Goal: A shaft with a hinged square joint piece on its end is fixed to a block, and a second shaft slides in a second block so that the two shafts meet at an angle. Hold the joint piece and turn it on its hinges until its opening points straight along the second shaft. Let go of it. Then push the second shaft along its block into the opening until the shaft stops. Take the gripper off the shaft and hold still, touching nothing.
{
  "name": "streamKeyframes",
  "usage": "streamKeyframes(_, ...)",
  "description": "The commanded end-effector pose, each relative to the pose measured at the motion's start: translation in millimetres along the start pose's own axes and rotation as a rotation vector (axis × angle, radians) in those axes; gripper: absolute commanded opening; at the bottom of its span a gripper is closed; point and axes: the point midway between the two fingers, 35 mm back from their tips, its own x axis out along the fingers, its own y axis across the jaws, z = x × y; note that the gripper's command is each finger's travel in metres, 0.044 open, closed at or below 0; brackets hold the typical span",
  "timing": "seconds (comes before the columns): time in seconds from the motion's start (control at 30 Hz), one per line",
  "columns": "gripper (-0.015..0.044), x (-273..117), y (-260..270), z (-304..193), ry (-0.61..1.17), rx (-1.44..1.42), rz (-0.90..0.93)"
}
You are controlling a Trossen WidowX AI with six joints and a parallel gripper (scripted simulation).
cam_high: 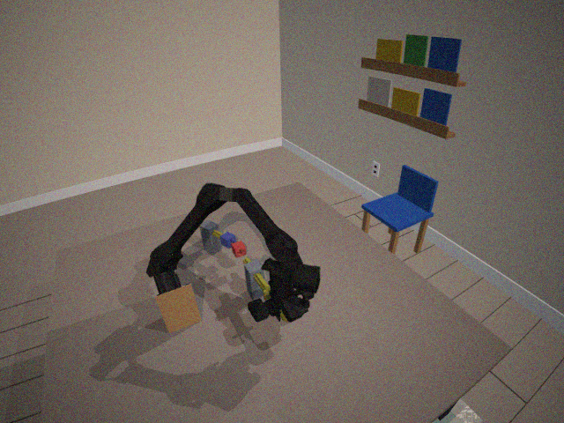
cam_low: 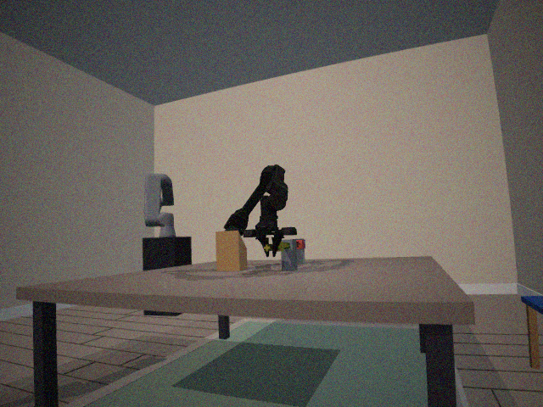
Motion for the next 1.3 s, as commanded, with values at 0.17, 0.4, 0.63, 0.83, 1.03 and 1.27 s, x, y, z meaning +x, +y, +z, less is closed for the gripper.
streamKeyframes(0.17,0.006,0,0,0,0.0,0.0,0.0)
streamKeyframes(0.4,0.0,0,0,0,0.0,0.0,0.0)
streamKeyframes(0.63,0.0,0,0,-4,0.001,0.001,-0.001)
streamKeyframes(0.83,0.0,1,0,-13,0.003,0.002,-0.004)
streamKeyframes(1.03,0.0,1,0,-22,0.004,0.003,-0.006)
streamKeyframes(1.27,0.0,1,0,-32,0.005,0.003,-0.006)
